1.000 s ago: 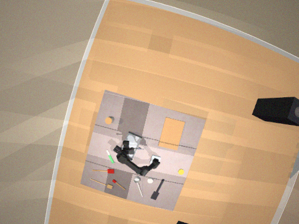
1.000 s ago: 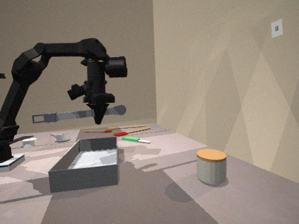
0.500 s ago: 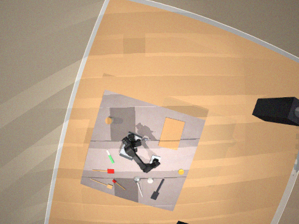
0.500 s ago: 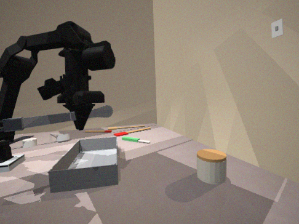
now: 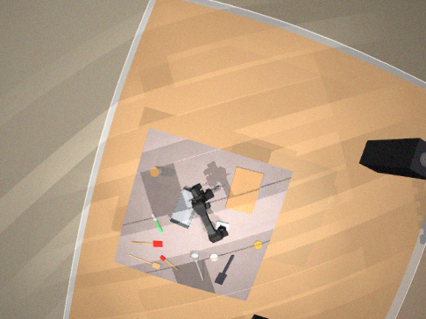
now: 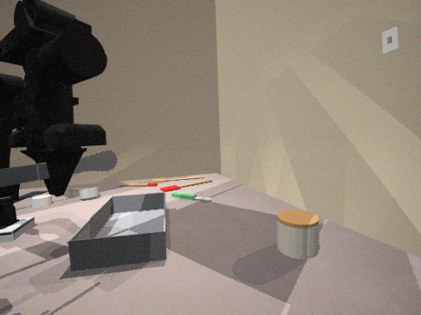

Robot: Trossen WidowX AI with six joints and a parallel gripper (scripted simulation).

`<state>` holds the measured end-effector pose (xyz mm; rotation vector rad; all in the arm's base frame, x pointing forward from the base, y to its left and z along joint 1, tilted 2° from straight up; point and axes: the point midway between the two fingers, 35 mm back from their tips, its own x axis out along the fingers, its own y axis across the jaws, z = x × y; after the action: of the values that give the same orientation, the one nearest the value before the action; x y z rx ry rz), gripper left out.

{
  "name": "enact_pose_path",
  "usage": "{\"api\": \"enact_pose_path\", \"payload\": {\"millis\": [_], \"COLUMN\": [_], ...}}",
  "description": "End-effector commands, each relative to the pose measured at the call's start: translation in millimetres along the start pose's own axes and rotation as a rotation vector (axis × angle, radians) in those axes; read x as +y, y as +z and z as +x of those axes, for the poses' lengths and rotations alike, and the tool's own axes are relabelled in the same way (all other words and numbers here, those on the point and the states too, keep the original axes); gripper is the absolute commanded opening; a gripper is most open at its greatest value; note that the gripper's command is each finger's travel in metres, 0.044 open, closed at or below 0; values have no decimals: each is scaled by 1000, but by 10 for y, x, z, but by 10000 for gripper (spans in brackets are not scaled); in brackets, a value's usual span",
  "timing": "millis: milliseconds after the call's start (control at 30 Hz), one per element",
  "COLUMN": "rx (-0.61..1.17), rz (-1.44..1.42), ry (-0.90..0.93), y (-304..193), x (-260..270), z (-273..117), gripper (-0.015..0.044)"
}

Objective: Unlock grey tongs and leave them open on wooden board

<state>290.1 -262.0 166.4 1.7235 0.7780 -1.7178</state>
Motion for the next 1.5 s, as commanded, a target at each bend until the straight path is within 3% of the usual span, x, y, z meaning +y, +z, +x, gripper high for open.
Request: {"api": "enact_pose_path", "payload": {"millis": [0,167,500,1467], "rx": [-9,-13,-15,-32], "rz": [-59,-138,-177,-616], "ry": [4,3,3,-11], "y": [247,571,753,2489], "x": [-14,-54,-87,-933], "z": [-17,-21,-25,-76], "gripper": [-150,-150,-150,-150]}}
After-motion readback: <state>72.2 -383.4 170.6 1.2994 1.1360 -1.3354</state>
